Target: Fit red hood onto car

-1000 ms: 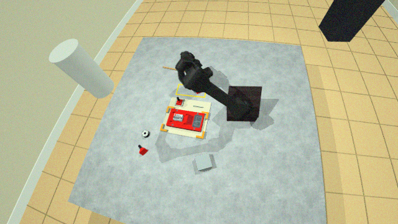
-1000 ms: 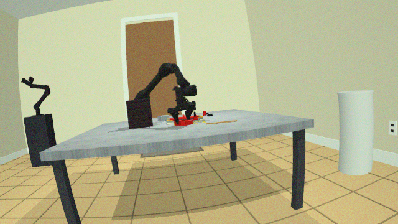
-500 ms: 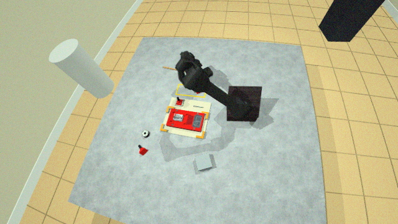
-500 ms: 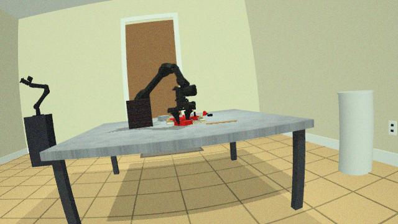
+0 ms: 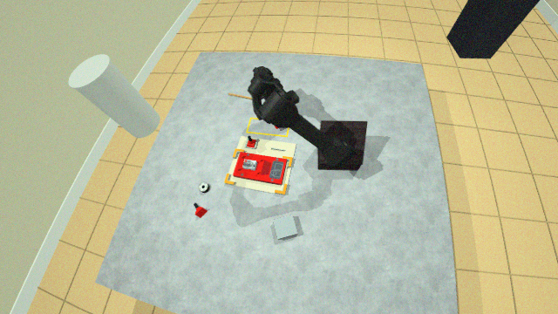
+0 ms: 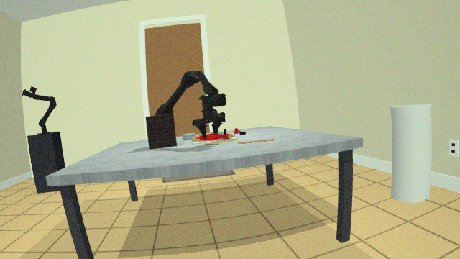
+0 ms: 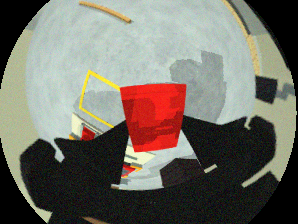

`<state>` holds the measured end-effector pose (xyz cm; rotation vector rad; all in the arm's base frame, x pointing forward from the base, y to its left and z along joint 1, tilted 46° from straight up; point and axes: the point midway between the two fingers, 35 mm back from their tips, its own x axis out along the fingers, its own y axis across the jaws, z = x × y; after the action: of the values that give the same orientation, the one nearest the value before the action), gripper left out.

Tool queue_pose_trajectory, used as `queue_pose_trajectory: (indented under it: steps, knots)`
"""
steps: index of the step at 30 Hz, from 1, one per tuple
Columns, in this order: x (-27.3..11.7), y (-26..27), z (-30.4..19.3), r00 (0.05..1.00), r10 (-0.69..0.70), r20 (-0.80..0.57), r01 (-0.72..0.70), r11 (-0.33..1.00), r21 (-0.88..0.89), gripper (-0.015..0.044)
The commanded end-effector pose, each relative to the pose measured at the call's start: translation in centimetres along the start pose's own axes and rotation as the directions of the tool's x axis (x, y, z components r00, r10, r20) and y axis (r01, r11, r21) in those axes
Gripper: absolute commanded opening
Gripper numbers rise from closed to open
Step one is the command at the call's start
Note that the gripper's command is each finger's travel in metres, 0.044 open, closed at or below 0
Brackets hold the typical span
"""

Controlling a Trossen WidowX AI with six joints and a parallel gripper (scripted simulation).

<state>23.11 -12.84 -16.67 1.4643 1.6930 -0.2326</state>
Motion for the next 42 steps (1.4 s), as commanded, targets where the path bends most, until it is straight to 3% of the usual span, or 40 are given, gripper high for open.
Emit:
queue_pose_trajectory:
  steps: [1, 17, 26, 42]
  knots:
    - [-1.6, 0.1, 0.4, 1.000, -0.001, 0.017, 0.001, 1.000, -0.012, 0.0000]
    - [-6.3, 0.1, 0.3, 1.000, -0.002, 0.018, 0.002, 1.000, -0.011, 0.0000]
    - [-6.7, 0.1, 0.1, 1.000, 0.000, 0.007, 0.000, 1.000, -0.004, 0.0000]
    - [-7.6, 7.3, -3.0, 0.999, -0.019, 0.034, 0.028, 0.958, -0.284, 0.0000]
